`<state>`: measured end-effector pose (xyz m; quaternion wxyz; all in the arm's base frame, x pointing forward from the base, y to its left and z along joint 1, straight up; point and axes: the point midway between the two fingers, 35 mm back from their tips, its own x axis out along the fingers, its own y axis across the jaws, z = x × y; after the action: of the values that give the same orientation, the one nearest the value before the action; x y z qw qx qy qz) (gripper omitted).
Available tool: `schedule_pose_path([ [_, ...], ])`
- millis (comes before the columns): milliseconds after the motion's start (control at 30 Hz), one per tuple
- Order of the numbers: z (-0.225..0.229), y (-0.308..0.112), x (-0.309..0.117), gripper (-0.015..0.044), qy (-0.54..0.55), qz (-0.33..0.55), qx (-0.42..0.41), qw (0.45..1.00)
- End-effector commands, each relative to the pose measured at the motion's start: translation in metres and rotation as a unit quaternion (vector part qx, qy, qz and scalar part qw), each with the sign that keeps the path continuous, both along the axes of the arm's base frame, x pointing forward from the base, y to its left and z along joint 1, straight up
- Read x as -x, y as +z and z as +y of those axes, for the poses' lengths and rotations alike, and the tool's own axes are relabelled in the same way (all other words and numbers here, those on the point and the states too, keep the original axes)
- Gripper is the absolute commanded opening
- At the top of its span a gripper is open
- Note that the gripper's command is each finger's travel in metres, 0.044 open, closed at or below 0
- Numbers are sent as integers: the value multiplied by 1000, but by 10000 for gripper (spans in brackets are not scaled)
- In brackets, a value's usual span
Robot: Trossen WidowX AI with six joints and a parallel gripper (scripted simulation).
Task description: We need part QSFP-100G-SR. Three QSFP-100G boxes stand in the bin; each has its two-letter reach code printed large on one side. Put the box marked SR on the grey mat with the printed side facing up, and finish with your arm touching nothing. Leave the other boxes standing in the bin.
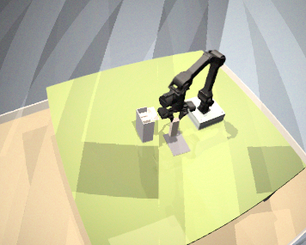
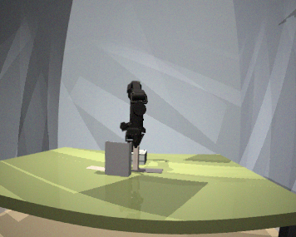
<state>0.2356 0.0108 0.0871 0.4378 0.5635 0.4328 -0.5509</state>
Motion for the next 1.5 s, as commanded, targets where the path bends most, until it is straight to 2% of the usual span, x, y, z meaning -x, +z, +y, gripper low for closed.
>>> schedule_pose_path([
  [0, 0, 0, 0, 177, 0, 0, 0, 1000],
  [133, 0, 0, 0, 153, 0, 0, 0, 1000],
  [533, 0, -1, 2, 153, 0, -7, 3, 1000],
  [1133, 7, -2, 30, 153, -1, -102, 27, 994],
  [1467, 7, 12, 30, 153, -1, -103, 27, 994],
])
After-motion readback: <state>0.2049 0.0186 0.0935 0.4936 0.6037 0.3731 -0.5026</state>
